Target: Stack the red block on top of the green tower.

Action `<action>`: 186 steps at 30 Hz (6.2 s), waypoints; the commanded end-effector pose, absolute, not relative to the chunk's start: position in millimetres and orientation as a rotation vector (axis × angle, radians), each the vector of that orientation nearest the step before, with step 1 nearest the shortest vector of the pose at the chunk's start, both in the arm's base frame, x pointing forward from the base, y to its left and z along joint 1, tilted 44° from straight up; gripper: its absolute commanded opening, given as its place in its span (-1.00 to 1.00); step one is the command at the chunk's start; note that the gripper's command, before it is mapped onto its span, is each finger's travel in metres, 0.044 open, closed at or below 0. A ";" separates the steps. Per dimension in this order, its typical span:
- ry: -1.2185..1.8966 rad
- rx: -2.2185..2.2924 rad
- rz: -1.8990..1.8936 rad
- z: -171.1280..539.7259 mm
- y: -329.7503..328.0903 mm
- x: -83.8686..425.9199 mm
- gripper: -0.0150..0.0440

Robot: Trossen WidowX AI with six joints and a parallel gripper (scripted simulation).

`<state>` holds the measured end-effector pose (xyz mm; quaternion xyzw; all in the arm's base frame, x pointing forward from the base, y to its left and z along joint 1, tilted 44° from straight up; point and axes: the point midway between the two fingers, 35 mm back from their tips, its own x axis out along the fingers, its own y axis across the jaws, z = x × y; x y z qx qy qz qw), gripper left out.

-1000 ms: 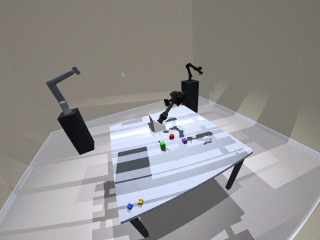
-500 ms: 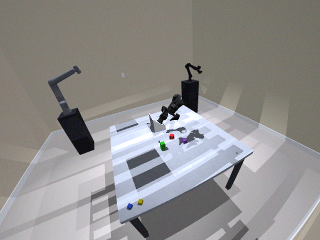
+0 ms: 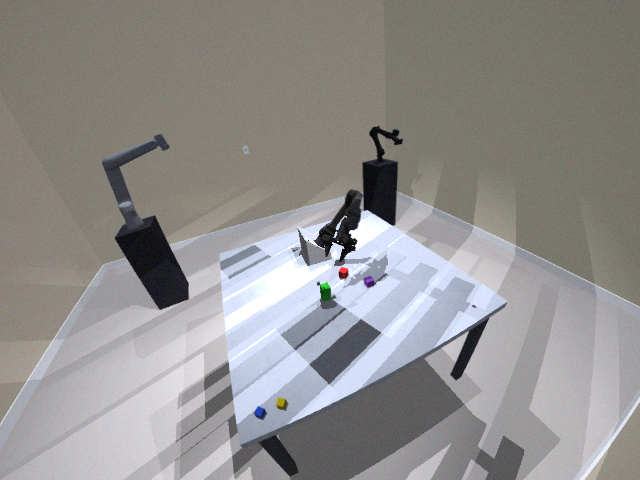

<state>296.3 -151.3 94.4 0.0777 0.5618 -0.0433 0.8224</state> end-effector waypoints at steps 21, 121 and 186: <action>1.126 0.136 0.876 80.2 -35.5 242.9 1.00; 1.124 0.137 0.877 33.6 5.4 249.5 -0.49; 1.124 0.127 0.870 4.8 -159.5 331.9 -0.49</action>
